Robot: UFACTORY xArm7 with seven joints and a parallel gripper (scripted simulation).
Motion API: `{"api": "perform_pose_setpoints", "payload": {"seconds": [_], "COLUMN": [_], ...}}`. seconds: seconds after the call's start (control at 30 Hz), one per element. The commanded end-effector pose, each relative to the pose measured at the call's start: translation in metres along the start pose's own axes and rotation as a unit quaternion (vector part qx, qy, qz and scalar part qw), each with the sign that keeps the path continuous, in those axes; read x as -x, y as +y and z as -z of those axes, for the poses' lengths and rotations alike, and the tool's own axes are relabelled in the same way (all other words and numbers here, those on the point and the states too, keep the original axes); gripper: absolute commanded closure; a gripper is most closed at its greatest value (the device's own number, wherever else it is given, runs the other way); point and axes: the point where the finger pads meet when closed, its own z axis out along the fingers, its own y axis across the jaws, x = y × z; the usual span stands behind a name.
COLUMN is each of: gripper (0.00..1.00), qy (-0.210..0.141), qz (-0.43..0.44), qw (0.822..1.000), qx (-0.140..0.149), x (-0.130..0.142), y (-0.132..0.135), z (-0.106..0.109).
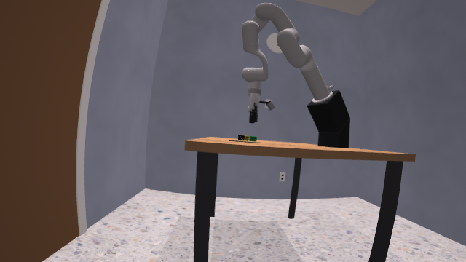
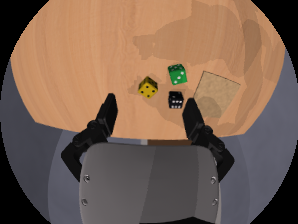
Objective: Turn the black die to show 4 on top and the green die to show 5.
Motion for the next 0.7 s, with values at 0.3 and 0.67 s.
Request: {"api": "perform_pose_setpoints", "payload": {"seconds": [0.3, 0.67], "gripper": [0.00, 0.00], "qy": [-0.005, -0.005], "qz": [0.001, 0.001], "qw": [1.000, 1.000], "qx": [-0.004, -0.004], "x": [0.004, 0.004], "y": [-0.006, -0.006], "z": [-0.056, -0.056]}}
